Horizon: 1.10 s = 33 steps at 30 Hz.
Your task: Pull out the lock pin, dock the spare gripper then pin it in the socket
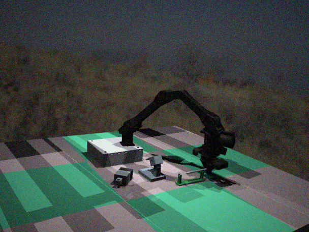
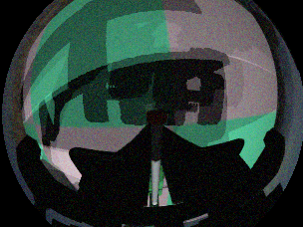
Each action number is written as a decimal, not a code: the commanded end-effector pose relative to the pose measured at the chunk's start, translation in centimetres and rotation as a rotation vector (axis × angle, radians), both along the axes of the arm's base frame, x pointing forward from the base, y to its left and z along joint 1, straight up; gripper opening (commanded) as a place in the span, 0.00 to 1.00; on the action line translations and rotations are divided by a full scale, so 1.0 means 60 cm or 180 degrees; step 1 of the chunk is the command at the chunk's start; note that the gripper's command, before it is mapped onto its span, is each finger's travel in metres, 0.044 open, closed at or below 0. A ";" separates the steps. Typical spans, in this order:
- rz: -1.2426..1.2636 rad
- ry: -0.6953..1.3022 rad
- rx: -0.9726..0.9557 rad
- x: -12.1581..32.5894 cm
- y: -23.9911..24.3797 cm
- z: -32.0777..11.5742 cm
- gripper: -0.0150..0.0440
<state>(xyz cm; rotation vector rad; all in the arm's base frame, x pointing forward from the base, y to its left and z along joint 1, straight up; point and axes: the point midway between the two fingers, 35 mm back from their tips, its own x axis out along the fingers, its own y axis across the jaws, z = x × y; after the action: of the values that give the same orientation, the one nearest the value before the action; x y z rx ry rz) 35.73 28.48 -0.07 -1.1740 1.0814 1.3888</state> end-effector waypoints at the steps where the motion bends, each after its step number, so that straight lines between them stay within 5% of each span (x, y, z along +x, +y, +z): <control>1: -0.0007 0.0000 0.0000 0.000 0.000 -0.001 0.25; 11: -0.0007 0.0000 0.0000 0.000 0.000 -0.001 0.25; 19: 0.0000 0.0000 0.0000 0.000 0.000 0.000 0.59; 33: 0.0000 0.0065 -0.0047 -0.008 -0.006 0.034 0.59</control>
<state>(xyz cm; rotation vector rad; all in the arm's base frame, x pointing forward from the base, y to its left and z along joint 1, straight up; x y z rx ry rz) 35.19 28.09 1.16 -1.1724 1.1132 1.3997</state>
